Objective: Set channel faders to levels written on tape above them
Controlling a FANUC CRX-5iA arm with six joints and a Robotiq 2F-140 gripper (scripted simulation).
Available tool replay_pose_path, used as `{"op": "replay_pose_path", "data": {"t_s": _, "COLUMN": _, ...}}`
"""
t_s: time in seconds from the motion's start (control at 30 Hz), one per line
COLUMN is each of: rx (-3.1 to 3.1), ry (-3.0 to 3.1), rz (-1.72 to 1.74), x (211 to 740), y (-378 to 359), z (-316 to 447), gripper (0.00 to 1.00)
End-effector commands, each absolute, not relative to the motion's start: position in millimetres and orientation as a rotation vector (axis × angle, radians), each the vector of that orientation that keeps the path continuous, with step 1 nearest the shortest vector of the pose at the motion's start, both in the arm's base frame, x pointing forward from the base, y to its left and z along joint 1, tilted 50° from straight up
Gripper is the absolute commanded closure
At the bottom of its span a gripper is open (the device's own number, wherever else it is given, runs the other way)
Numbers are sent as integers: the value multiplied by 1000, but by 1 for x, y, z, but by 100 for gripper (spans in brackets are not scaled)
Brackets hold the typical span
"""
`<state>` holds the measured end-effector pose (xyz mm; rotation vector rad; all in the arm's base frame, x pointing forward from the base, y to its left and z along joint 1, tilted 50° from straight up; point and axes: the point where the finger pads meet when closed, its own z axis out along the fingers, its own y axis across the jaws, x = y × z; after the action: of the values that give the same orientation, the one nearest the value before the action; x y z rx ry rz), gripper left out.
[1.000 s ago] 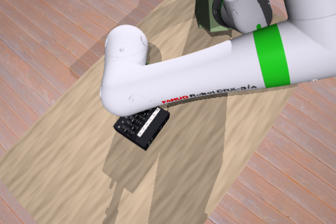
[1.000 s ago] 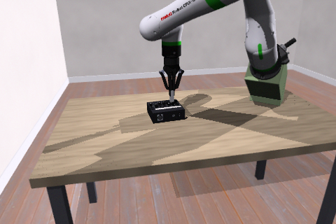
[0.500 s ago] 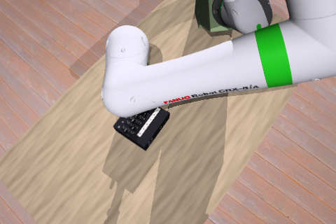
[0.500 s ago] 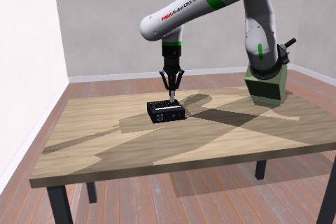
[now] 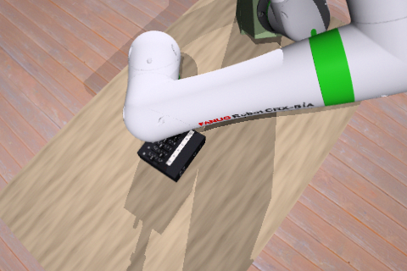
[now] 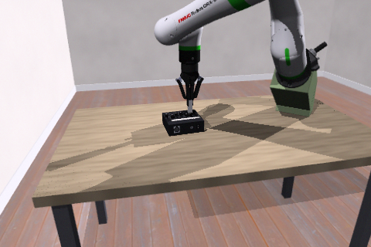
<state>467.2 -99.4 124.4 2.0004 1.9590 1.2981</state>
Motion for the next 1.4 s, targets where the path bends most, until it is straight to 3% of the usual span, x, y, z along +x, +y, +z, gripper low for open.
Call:
{"op": "replay_pose_path", "data": {"t_s": 0.0, "rx": 2000, "ry": 1959, "rz": 1298, "x": 467, "y": -100, "z": 124, "gripper": 100}}
{"op": "replay_pose_path", "data": {"t_s": 1.37, "rx": 2000, "ry": 1959, "rz": 1298, "x": 462, "y": -110, "z": 129, "gripper": 100}}
